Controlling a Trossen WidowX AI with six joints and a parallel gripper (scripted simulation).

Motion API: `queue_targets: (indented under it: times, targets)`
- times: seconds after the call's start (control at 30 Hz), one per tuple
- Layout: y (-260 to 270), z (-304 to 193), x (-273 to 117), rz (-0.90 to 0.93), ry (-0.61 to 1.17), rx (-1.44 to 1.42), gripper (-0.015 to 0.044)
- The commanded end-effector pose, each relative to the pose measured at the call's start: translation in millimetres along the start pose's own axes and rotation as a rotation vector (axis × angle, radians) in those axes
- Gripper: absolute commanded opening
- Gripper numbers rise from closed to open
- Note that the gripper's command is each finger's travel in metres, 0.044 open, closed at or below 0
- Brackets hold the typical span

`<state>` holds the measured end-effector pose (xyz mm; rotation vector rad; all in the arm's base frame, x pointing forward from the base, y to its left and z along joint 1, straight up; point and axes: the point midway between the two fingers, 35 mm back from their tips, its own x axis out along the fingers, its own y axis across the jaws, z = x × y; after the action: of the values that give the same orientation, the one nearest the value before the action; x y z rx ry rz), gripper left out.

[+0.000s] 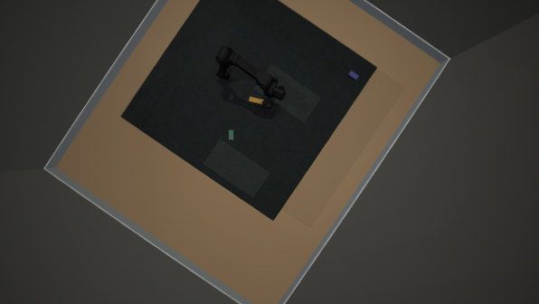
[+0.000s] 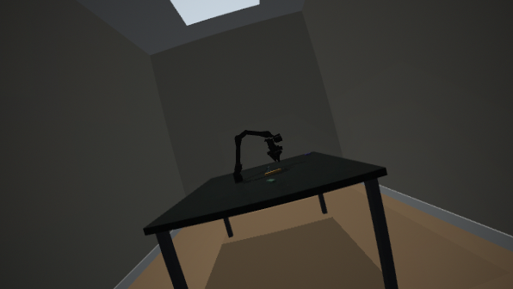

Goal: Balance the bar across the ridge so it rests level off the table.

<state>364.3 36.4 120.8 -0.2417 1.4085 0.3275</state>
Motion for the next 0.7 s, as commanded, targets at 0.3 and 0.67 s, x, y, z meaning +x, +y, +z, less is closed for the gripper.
queue_targets:
  times: [0.3,0.67]
  targets:
    - [-29.8,-45.5,-4.7,-0.041,0.124,0.028,0.0315]
    - [-31.4,-51.1,38.7,-0.041,0.124,0.028,0.0315]
